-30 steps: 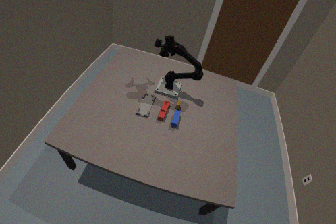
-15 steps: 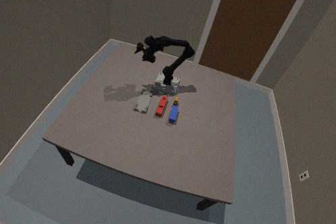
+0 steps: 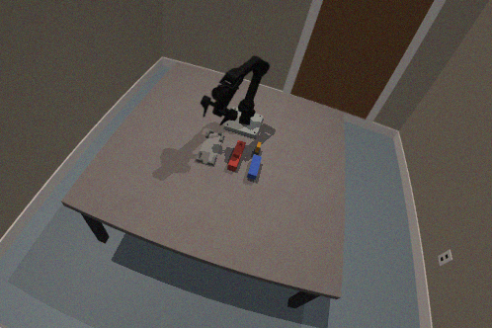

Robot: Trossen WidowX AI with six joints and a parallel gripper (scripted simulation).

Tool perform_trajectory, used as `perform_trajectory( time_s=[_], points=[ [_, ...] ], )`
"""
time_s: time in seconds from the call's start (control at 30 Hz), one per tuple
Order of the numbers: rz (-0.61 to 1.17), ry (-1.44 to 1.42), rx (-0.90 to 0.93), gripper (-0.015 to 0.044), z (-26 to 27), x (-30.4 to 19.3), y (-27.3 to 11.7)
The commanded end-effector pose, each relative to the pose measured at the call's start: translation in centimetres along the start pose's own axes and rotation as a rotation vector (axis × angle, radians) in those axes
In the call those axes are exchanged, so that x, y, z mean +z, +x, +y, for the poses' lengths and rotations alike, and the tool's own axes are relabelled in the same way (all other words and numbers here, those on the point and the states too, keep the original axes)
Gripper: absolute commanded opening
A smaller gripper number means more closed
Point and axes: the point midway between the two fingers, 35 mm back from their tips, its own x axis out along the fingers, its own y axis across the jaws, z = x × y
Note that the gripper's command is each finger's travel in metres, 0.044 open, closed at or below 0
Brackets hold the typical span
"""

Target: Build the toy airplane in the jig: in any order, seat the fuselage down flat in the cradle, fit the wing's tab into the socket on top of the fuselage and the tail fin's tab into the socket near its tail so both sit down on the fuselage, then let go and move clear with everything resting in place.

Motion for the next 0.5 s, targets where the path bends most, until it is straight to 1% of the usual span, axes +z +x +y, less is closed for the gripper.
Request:
perform_trajectory(
  time_s=[0.0, 0.13, 0.23, 0.4, 0.47],
  points=[
    [0.036, 0.052, 0.132, 0.0440, 4.8, 2.7, 0.8],
    [0.136, 0.122, 0.258, 0.0440, 11.5, 4.7, 1.2],
    [0.216, 0.161, 0.305, 0.0440, 15.4, 5.2, 1.2],
    [0.222, 0.164, 0.308, 0.0440, 15.7, 5.2, 1.2],
    [0.222, 0.164, 0.308, 0.0440, 16.0, 5.1, 2.0]
  ],
)
